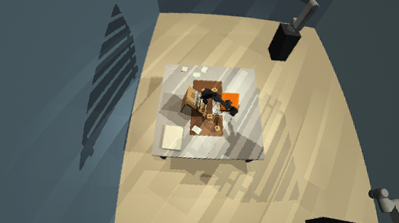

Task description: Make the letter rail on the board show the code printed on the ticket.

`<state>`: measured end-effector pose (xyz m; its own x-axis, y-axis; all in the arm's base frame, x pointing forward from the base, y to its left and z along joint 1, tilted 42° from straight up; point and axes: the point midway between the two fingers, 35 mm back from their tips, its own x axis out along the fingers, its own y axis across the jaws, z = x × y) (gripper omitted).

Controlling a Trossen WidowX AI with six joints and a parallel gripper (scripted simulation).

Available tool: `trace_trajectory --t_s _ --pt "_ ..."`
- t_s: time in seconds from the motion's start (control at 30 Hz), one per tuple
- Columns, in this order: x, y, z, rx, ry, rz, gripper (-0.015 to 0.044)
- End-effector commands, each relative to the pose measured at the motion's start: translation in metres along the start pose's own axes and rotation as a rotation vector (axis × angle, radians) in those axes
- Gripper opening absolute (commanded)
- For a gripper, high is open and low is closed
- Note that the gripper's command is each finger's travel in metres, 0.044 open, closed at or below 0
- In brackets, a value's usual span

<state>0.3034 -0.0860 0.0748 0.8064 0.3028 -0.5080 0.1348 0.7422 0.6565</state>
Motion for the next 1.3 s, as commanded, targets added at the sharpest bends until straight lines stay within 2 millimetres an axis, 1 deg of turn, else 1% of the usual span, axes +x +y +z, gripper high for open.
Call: trace_trajectory --t_s 0.0,0.23,0.5,0.57,0.8,0.87,1.27 --pt "0.0 0.0 0.0 0.0 0.0 0.0 0.0" --pt "0.002 -0.003 0.002 -0.001 0.023 -0.009 0.0" --pt "0.018 -0.027 0.014 -0.013 0.315 -0.067 0.0" --pt "0.017 -0.043 0.02 0.019 0.375 -0.11 0.0" --pt "0.019 -0.036 0.02 -0.01 0.639 -0.025 0.0" --pt "0.018 -0.033 0.02 -0.014 0.687 -0.002 0.0" --pt "0.018 -0.033 0.02 -0.015 0.692 0.001 0.0"
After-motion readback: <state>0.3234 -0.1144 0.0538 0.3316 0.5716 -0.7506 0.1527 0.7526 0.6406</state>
